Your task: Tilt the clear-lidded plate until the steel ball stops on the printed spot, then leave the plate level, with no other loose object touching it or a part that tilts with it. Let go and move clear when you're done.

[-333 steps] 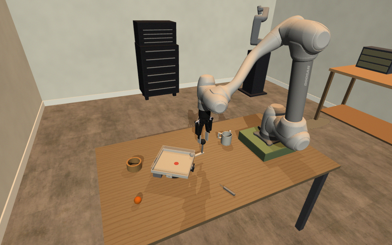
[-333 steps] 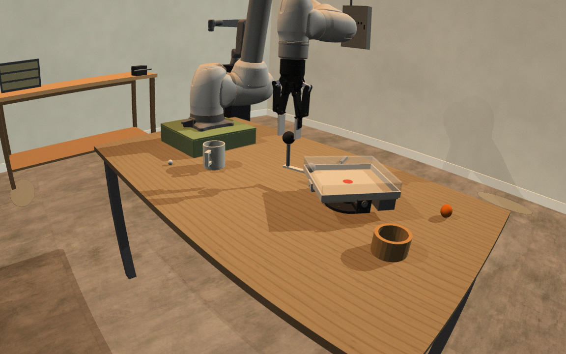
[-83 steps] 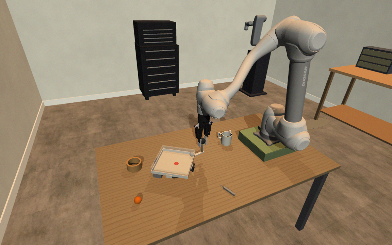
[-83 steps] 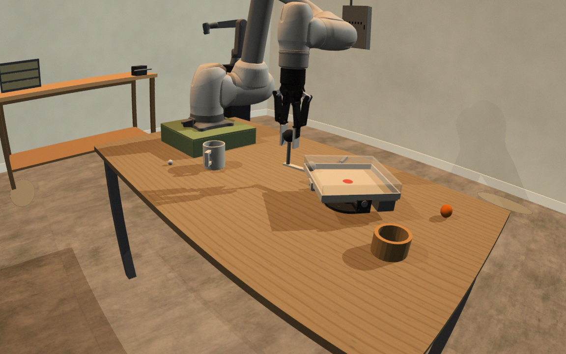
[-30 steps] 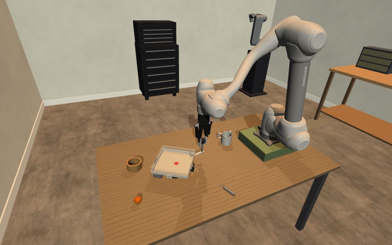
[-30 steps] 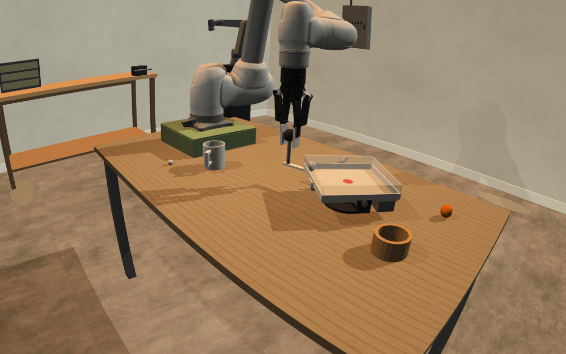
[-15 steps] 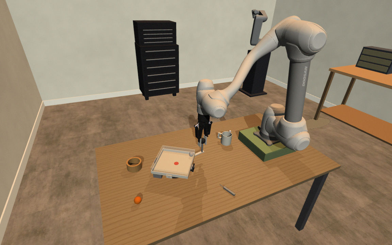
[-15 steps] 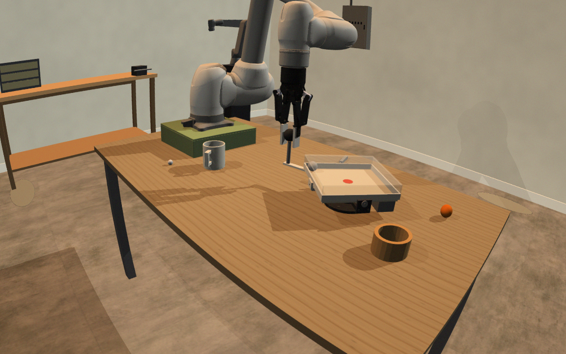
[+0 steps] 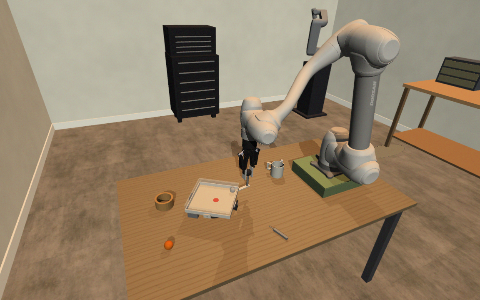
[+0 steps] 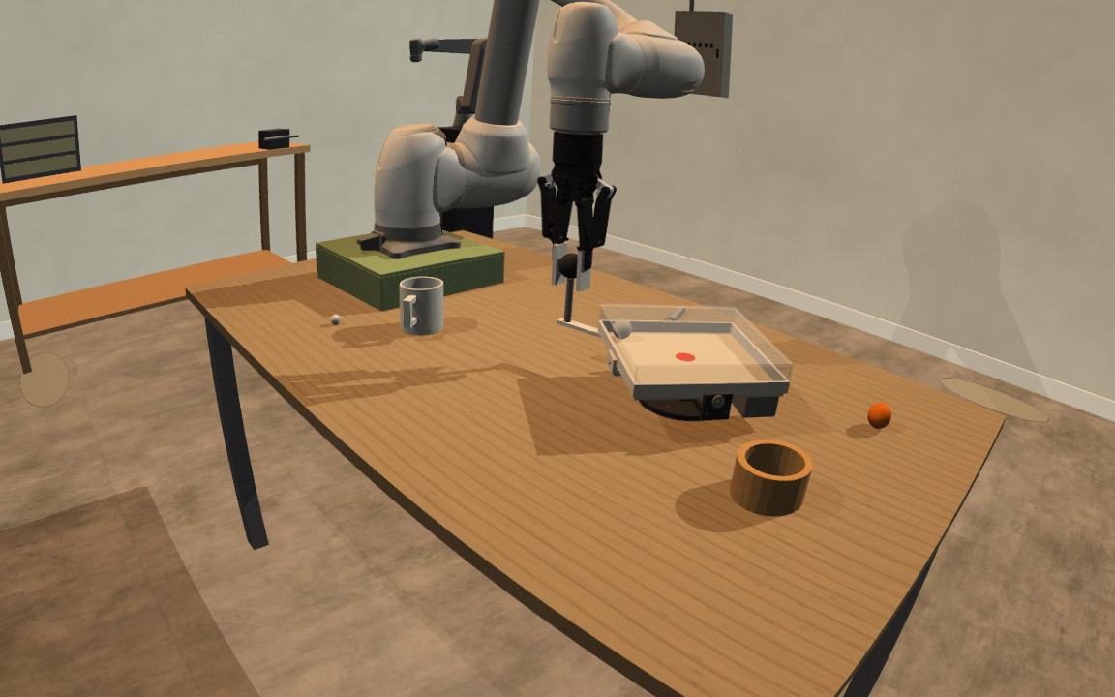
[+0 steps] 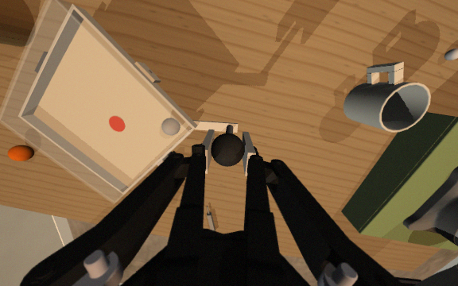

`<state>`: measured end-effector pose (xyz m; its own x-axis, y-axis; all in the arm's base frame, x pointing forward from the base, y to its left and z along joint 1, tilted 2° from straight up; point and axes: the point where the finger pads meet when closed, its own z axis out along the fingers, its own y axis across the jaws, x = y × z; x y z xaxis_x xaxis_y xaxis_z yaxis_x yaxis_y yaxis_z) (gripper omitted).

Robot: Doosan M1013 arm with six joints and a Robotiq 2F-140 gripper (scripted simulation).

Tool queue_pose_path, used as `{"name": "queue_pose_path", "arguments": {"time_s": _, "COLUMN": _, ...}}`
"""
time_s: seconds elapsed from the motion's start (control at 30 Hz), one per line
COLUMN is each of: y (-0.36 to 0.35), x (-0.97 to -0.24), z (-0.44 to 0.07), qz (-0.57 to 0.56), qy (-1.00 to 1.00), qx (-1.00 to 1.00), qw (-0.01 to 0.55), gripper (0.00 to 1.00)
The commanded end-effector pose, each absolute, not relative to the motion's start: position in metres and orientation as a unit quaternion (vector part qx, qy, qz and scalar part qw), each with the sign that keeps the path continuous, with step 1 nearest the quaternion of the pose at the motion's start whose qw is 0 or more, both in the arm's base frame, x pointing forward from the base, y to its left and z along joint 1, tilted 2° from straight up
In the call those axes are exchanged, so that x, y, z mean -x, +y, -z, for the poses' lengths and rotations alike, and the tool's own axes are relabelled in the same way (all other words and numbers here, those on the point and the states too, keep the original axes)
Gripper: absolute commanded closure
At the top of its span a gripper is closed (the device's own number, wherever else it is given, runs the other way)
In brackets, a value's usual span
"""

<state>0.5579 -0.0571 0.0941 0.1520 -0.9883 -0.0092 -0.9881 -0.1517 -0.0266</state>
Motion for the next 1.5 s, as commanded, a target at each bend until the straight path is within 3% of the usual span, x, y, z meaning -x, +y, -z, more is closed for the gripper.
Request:
{"name": "queue_pose_path", "arguments": {"time_s": 0.0, "y": -0.0570, "x": -0.5583, "z": -0.0944, "qz": 0.006, "qy": 0.651, "qx": 0.759, "qw": 0.014, "gripper": 1.00}}
{"name": "queue_pose_path", "arguments": {"time_s": 1.47, "y": -0.0574, "x": -0.5562, "z": -0.0892, "qz": 0.006, "qy": 0.651, "qx": 0.759, "qw": 0.014, "gripper": 1.00}}
